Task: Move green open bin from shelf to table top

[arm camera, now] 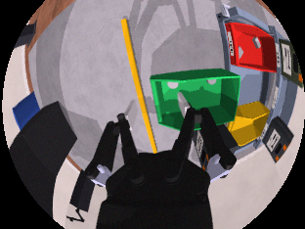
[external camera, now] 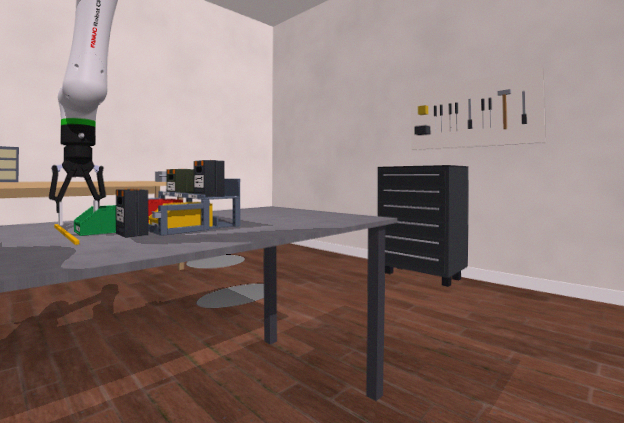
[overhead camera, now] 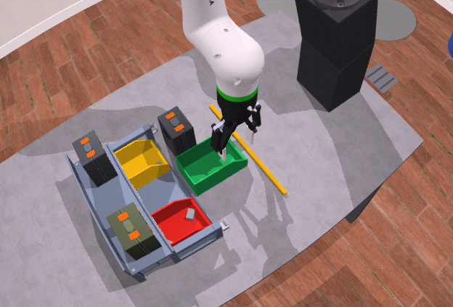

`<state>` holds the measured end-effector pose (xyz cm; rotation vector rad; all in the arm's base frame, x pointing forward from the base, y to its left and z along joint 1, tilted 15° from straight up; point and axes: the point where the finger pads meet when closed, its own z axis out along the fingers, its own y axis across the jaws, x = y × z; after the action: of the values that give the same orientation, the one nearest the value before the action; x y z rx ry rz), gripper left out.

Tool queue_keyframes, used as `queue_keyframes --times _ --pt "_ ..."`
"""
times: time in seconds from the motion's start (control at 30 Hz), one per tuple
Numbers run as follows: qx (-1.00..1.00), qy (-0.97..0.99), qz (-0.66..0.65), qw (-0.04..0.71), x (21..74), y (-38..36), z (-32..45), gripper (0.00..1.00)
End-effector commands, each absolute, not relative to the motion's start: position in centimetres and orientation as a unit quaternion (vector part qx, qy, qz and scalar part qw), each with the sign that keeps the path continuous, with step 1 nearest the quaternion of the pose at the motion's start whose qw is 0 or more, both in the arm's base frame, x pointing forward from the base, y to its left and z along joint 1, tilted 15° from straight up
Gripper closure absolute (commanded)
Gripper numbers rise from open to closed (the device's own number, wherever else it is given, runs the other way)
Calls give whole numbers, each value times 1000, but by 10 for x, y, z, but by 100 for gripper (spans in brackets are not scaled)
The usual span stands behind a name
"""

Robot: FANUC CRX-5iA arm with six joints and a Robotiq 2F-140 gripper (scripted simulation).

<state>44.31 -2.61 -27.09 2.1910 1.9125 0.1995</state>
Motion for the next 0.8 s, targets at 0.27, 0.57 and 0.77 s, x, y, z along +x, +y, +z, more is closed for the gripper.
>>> queue_keyframes --times 0.27,0.57,0.77 --pt "746 652 71 110 441 -26 -263 43" --pt "745 654 84 98 433 -25 -232 43" --pt "745 654 84 98 433 -25 -232 43"
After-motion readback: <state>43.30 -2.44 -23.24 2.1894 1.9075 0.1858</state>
